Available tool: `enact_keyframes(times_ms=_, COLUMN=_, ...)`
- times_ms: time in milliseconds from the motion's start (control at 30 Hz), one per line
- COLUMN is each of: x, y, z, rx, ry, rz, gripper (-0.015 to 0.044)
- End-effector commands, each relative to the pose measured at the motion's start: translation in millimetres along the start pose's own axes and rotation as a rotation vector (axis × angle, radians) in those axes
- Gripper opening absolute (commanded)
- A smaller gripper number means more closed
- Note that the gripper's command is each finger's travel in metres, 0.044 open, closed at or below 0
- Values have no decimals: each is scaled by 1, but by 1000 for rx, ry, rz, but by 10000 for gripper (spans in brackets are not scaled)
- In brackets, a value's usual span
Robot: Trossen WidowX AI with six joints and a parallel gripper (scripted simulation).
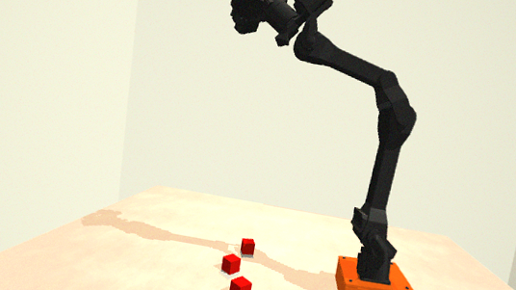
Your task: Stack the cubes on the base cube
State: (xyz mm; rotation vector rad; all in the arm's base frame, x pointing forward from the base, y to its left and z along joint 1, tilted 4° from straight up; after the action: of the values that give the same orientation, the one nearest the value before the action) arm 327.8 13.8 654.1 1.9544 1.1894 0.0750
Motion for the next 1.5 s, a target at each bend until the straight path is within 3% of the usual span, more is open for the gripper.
enact_keyframes(times_ms=0, x=1, y=0, z=1, rx=4, ry=6, rz=-4, gripper=374)
enact_keyframes(times_ms=133, x=23, y=3, z=33, rx=92, ry=127, rz=-78, gripper=269)
enact_keyframes(times_ms=467, x=74, y=-9, z=135, rx=448, ry=512, rz=-183, gripper=265)
enact_keyframes(times_ms=767, x=101, y=-45, z=228, rx=838, ry=861, rz=-91, gripper=265)
enact_keyframes(times_ms=1100, x=111, y=-111, z=318, rx=1267, ry=1210, rz=259, gripper=265)
enact_keyframes(times_ms=1467, x=102, y=-203, z=386, rx=1603, ry=1468, rz=960, gripper=265)
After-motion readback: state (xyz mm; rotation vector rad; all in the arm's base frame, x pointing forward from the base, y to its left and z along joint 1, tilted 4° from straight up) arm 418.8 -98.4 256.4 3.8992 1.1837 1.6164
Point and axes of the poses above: the point midway between the two fingers, 35 mm back from their tips, its own y axis out along the fingers, its own z axis across the jaws, x = y × z, the point moved 1 cm from there along -y, back along the fingers
